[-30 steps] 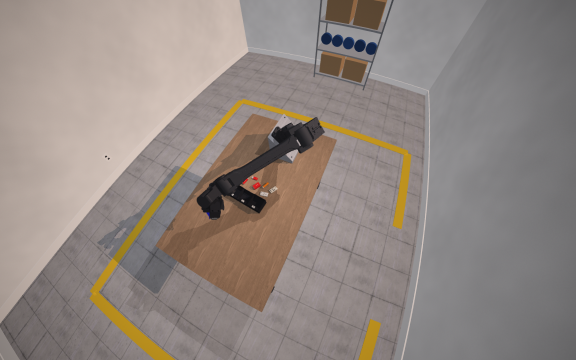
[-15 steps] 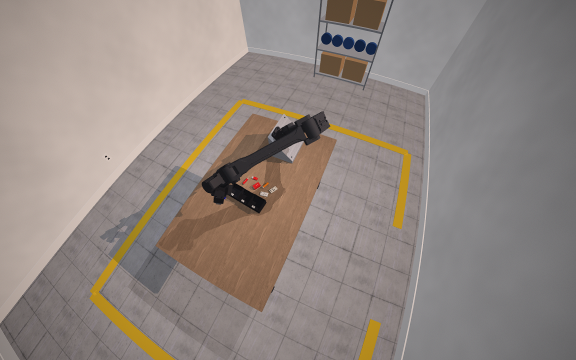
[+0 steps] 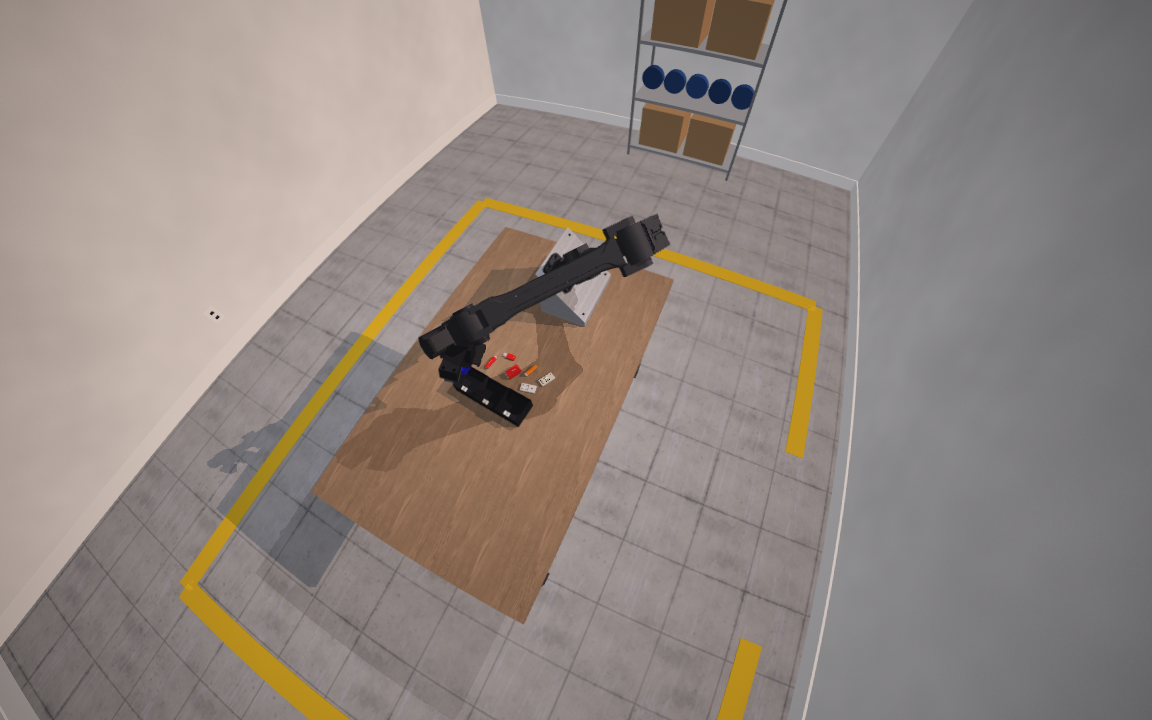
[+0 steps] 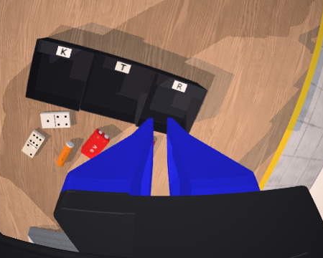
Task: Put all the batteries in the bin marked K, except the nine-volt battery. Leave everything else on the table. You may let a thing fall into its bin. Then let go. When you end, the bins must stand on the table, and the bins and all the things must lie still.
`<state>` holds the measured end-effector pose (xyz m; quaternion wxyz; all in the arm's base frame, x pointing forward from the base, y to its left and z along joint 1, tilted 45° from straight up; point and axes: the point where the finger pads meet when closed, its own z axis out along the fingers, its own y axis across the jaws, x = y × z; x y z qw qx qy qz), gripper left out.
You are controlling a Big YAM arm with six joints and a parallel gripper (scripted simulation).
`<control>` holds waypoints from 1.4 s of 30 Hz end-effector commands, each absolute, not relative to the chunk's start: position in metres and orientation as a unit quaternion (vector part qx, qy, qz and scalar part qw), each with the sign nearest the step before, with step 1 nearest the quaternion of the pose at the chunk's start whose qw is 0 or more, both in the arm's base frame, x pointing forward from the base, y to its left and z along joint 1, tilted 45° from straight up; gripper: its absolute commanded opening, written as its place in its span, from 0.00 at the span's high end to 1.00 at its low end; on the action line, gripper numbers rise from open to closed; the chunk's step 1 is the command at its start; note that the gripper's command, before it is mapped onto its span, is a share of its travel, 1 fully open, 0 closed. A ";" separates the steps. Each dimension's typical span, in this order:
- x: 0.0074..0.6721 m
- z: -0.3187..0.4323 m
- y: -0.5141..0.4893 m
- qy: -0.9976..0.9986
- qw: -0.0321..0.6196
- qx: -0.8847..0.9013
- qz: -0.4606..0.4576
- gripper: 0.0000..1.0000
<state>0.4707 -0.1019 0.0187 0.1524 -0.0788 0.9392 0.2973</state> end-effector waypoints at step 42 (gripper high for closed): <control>0.346 0.056 -0.071 0.928 0.027 0.005 0.371 0.92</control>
